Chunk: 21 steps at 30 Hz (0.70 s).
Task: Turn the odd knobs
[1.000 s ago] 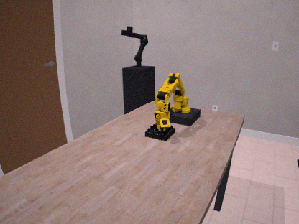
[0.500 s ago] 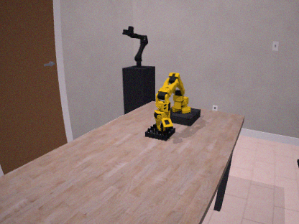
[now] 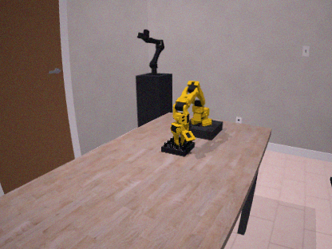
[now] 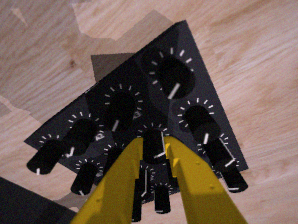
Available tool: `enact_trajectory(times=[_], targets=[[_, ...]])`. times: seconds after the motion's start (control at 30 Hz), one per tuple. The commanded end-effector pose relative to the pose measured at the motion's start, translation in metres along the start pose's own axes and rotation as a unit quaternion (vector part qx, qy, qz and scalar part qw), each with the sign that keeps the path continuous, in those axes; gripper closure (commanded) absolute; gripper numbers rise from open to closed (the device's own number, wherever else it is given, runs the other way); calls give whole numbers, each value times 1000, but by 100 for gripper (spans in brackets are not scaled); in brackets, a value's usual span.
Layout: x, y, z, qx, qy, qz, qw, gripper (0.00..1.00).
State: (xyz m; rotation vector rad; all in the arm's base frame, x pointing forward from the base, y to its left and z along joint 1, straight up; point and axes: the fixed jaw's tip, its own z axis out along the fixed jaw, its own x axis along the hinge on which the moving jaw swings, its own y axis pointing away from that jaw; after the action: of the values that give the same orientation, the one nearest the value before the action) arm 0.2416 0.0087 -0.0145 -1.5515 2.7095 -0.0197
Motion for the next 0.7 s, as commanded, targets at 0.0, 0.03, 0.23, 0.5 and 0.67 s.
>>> enact_trajectory(times=[0.0, 0.03, 0.23, 0.5, 0.67], targets=[[1, 4, 2, -10, 4, -39, 999, 99], [1, 4, 2, -10, 4, -48, 999, 99], [1, 3, 2, -10, 4, -82, 997, 99], [2, 3, 2, -10, 3, -152, 988, 99], [2, 3, 2, -10, 3, -195, 981, 99]])
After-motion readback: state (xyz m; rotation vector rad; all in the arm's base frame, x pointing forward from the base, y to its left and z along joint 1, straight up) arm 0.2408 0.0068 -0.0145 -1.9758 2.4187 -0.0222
